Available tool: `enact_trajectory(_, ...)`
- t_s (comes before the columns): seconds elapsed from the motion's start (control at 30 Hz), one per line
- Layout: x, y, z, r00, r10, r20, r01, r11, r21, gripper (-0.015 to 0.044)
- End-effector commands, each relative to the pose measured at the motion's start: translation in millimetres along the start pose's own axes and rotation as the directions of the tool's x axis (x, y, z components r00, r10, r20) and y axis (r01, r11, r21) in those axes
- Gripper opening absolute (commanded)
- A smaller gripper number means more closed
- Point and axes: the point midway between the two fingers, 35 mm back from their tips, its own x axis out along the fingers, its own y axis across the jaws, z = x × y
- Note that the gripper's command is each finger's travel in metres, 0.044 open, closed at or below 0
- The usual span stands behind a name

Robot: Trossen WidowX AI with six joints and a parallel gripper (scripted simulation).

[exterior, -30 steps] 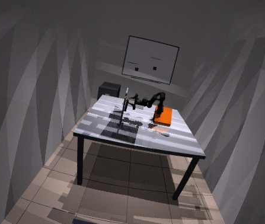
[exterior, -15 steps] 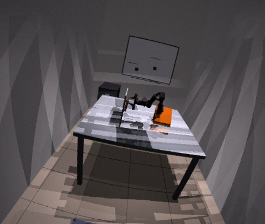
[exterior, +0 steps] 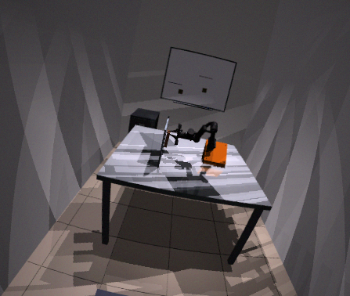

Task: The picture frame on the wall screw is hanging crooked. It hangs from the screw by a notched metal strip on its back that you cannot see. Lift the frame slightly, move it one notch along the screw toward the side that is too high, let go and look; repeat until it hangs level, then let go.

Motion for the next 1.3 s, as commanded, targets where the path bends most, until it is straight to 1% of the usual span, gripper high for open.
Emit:
enact_trajectory(0.0,0.2,0.1,0.4,1.000,0.000,0.001,0.000,1.000,0.002,0.0000)
enact_trajectory(1.27,0.1,9.4,0.0,1.000,0.000,0.001,0.000,1.000,0.002,0.0000)
